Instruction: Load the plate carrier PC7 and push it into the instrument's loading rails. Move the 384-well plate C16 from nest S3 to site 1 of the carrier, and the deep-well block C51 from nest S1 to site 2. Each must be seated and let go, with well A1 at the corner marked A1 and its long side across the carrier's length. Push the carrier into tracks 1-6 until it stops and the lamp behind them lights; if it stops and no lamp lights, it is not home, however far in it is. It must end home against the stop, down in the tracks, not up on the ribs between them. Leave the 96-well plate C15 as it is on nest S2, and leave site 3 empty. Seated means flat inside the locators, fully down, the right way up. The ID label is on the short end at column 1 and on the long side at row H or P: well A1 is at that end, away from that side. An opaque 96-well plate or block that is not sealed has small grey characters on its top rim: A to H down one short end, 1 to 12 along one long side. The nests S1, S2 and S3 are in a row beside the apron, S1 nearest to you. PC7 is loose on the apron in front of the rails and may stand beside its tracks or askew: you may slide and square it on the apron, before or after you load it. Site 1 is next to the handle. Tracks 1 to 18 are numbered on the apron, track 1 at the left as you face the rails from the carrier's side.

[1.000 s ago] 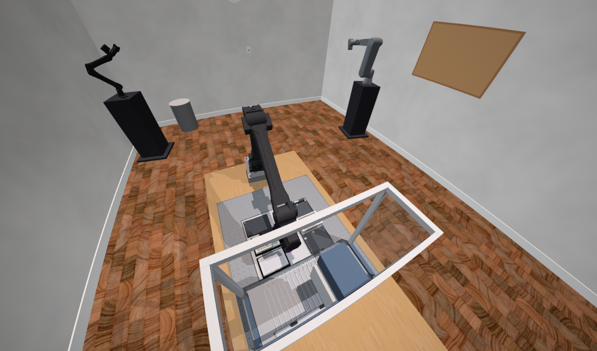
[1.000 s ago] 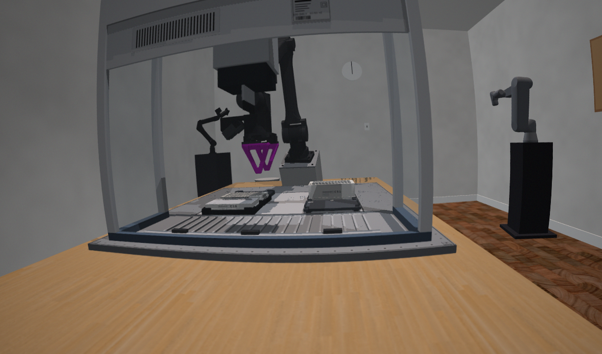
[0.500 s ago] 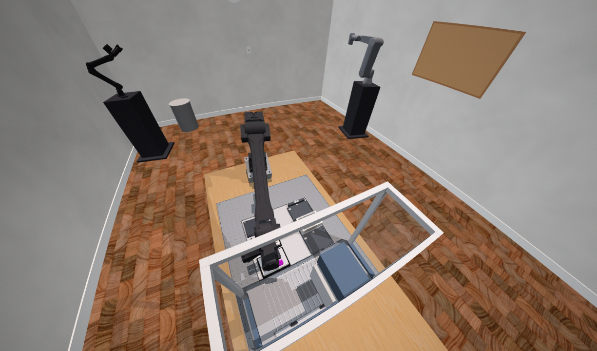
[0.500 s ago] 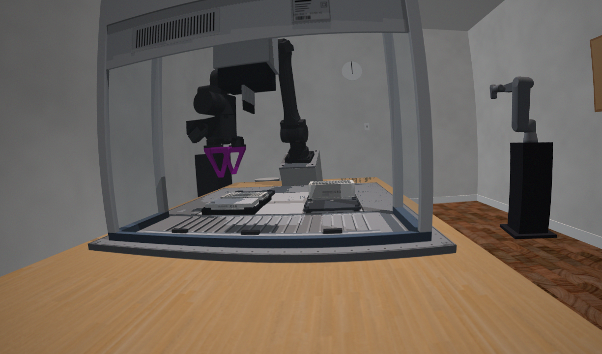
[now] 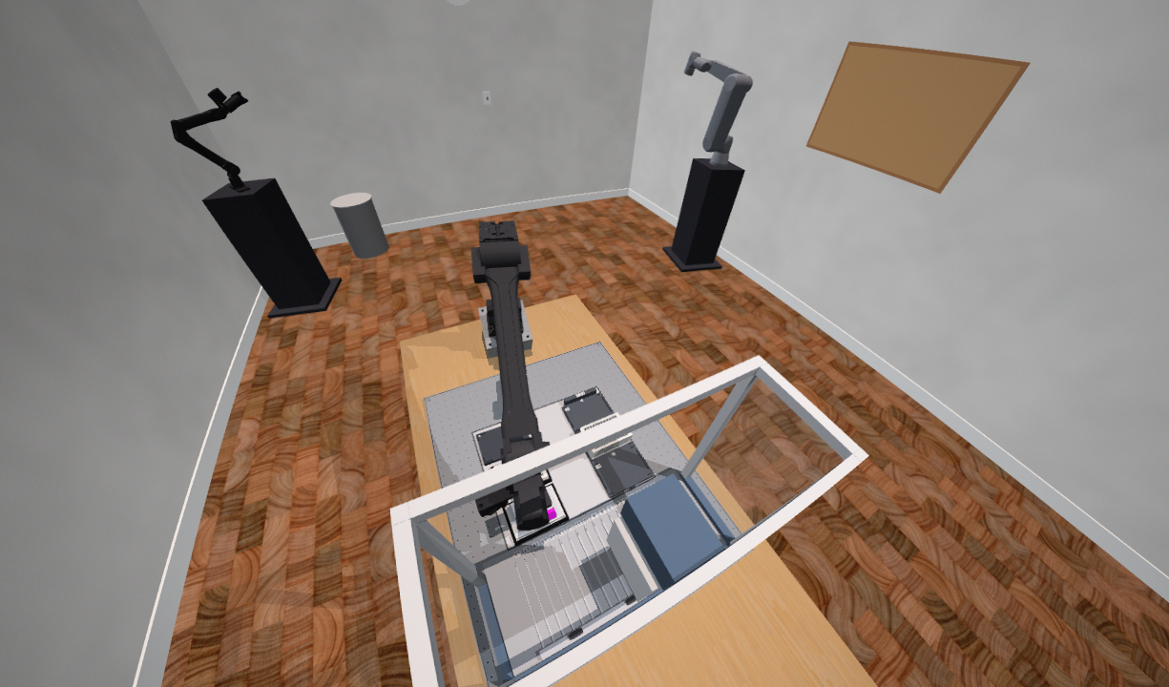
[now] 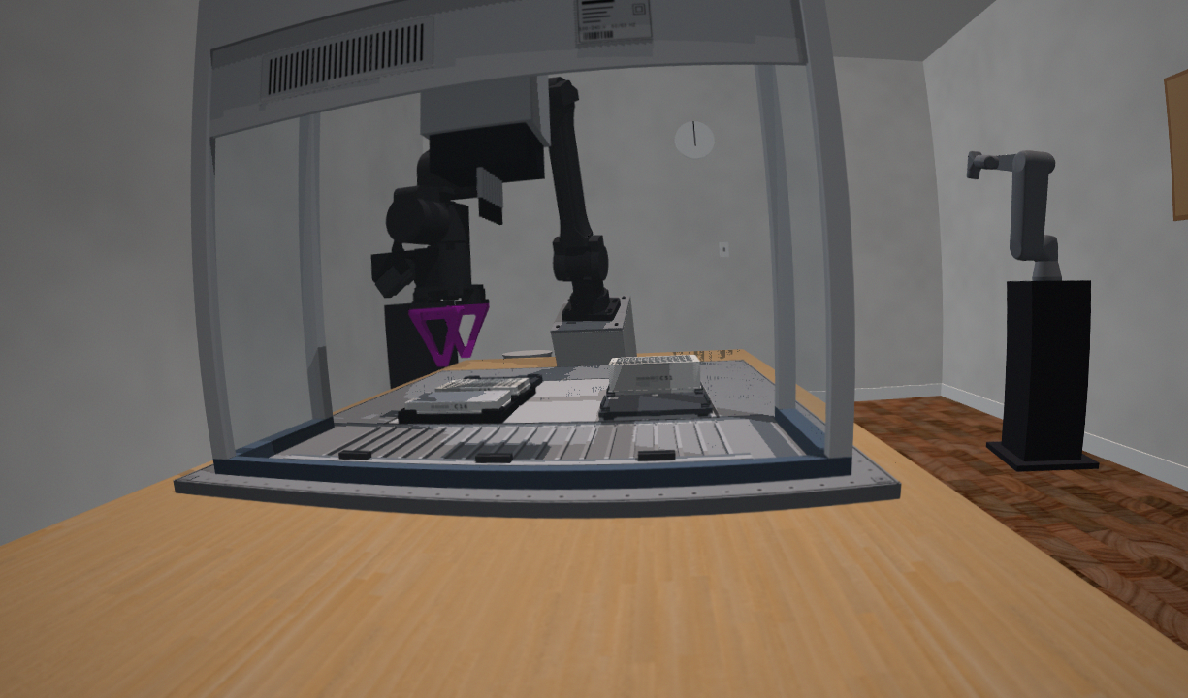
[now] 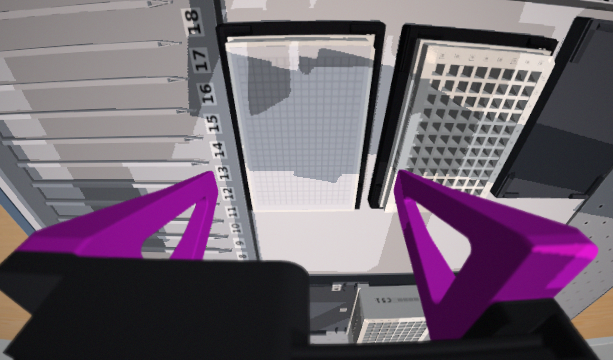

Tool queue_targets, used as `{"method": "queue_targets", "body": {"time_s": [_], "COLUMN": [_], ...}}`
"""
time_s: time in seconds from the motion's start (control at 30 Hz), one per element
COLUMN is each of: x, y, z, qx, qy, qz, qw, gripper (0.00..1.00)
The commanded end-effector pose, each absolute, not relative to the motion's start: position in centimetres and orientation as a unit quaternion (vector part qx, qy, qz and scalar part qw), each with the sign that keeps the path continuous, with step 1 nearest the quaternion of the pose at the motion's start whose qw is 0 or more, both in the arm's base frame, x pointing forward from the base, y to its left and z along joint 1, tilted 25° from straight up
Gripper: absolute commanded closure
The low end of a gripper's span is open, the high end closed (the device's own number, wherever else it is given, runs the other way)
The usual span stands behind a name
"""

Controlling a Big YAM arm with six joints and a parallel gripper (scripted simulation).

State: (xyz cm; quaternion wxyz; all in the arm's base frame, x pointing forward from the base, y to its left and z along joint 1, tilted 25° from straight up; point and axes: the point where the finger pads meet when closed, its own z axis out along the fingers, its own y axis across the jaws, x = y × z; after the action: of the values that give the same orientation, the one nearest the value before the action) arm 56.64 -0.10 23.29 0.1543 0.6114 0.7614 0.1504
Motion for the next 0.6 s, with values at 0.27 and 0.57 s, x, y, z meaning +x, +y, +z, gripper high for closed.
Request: {"method": "queue_targets", "body": {"time_s": [0.27, 0.57], "x": [58.4, 58.9], "y": [0.8, 0.8], "z": [21.5, 23.5], "qx": [0.607, 0.602], "qy": [0.762, 0.758], "qz": [0.157, 0.174], "qw": [0.161, 0.182], "gripper": [0.0, 0.0]}}
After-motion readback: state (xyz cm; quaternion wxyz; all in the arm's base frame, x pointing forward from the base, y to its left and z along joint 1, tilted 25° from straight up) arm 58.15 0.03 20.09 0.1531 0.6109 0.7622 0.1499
